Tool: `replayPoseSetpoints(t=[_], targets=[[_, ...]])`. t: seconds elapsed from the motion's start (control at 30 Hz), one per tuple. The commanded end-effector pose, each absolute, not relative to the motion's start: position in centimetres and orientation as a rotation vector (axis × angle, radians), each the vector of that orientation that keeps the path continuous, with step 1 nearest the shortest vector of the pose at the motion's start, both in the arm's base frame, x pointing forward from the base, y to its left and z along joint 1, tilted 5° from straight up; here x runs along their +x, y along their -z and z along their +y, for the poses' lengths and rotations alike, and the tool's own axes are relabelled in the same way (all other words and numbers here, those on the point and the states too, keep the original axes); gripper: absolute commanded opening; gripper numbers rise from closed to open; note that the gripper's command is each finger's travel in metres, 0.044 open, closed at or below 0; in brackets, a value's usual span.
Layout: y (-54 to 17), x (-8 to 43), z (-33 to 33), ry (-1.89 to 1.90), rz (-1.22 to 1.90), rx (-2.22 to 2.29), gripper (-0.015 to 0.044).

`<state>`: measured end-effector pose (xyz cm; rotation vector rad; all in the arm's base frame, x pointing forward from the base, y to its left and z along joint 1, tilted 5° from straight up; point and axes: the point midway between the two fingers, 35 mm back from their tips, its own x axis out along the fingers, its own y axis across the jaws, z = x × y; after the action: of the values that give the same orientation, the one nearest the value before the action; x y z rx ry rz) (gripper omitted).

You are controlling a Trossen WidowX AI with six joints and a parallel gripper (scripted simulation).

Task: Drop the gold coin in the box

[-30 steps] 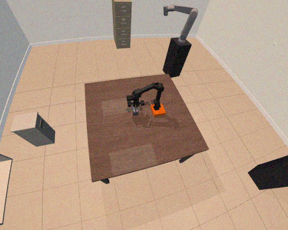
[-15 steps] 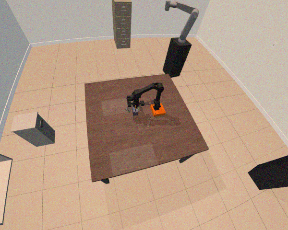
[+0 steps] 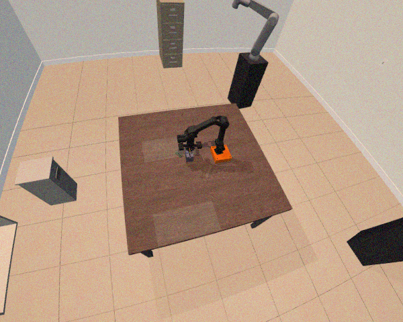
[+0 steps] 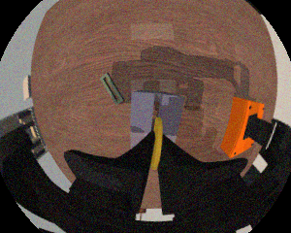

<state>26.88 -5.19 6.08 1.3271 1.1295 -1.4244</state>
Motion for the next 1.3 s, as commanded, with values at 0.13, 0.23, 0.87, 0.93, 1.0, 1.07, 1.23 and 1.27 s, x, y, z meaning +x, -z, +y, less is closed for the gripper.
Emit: replayPoseSetpoints(t=[0.13, 0.23, 0.87, 0.93, 1.0, 1.07, 1.23, 1.27], targets=[[-5.6, 26.8, -5.2, 1.422, 1.131, 1.325, 0.0], [-5.8, 26.9, -5.2, 1.424, 1.13, 1.327, 0.0079], [-7.6, 26.9, -5.2, 1.425, 1.13, 1.327, 0.0344], [-7.8, 27.0, -5.2, 1.425, 1.13, 1.327, 0.0397], [-9.8, 27.0, -5.1, 1.428, 1.133, 1.325, 0.044], [-11.8, 26.8, -5.1, 1.43, 1.135, 1.324, 0.044], [-12.1, 26.8, -5.1, 1.43, 1.136, 1.324, 0.044], [-12.1, 26.8, -5.1, 1.43, 1.136, 1.324, 0.044]])
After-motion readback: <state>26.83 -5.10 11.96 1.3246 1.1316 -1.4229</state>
